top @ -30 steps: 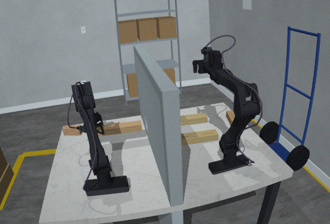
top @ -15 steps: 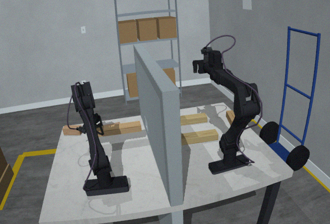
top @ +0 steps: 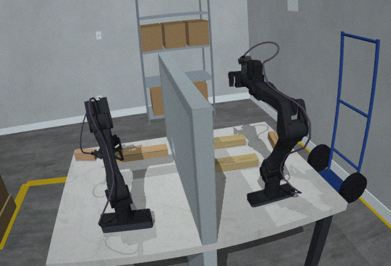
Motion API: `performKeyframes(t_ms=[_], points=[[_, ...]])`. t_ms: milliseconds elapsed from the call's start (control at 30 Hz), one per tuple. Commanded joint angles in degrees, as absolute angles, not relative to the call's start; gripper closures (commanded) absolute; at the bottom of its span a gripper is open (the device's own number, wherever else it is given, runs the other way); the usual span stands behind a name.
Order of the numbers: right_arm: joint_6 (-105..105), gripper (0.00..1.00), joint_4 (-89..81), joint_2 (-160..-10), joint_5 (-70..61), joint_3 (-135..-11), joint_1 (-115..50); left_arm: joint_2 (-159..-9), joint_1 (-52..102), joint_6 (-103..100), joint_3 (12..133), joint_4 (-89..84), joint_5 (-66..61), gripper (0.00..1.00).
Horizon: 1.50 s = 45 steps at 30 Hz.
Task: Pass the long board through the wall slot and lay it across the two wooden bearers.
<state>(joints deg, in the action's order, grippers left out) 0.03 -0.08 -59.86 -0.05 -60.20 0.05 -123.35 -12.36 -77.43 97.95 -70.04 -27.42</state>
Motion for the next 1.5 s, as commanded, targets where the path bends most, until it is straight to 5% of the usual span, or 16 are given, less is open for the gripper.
performKeyframes(t_ms=[0, 1467], points=[[-0.7, 0.0, 0.09, -58.53, 0.77, -62.37, 0.54, -120.74, -12.56, -77.12, 100.63, -71.66, -32.32, 1.0], [-0.7, 0.0, 0.09, -58.53, 0.77, -62.37, 0.54, -119.59, -10.49, -79.18, 98.47, -68.43, -33.04, 1.0]])
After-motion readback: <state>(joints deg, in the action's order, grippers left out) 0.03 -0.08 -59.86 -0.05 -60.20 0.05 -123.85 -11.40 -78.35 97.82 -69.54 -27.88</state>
